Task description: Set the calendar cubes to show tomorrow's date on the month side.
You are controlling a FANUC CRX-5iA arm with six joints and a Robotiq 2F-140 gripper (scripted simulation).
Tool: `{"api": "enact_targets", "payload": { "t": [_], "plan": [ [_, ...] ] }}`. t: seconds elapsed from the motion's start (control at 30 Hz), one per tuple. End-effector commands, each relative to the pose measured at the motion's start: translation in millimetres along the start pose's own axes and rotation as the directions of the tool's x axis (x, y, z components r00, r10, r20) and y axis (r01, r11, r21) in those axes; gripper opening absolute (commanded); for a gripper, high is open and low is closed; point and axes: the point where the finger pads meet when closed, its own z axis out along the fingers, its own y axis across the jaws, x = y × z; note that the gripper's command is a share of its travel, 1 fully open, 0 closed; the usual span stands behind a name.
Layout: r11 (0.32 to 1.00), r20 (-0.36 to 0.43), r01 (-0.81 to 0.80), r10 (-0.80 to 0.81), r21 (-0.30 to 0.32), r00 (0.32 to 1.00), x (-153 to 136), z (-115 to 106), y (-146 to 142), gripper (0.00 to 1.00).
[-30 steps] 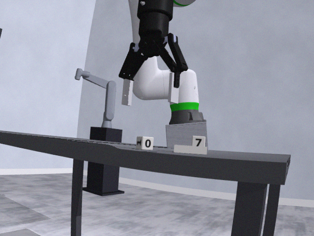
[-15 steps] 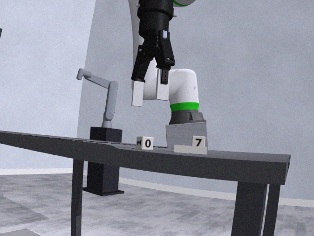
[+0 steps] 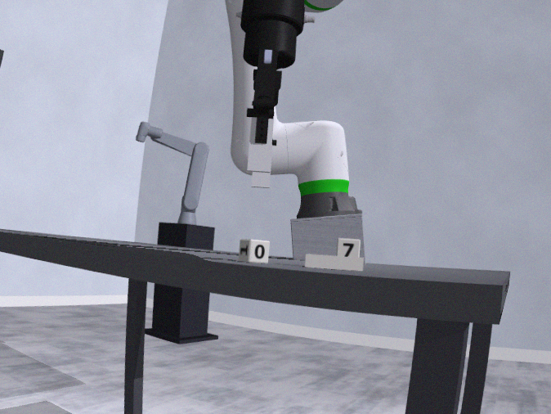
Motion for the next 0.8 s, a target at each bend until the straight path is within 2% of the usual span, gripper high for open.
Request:
{"api": "enact_targets", "payload": {
  "t": [0.0,0.1,0.17,0.23,0.47,0.63,0.67,0.77],
  "plan": [
    [0.985,-0.011,-0.172,0.172,0.003,0.985,0.0,-0.7,-0.1,1.0],
    [0.966,-0.011,-0.257,0.257,0.004,0.966,0.0,-1.0,-0.1,1.0],
    [0.966,-0.011,-0.257,0.257,0.004,0.966,0.0,-1.0,-0.1,1.0],
    [0.932,-0.01,-0.362,0.362,0.005,0.932,0.0,-1.4,-0.1,1.0],
    [0.853,-0.009,-0.522,0.522,0.006,0.853,0.1,-2.0,0.0,1.0],
    [0.771,-0.008,-0.637,0.637,0.008,0.771,0.1,-2.4,0.0,1.0],
    [0.736,-0.008,-0.677,0.677,0.008,0.736,0.1,-2.6,0.1,1.0],
    [0.73,-0.008,-0.683,0.683,0.008,0.73,0.1,-2.6,0.1,1.0]
  ]
}}
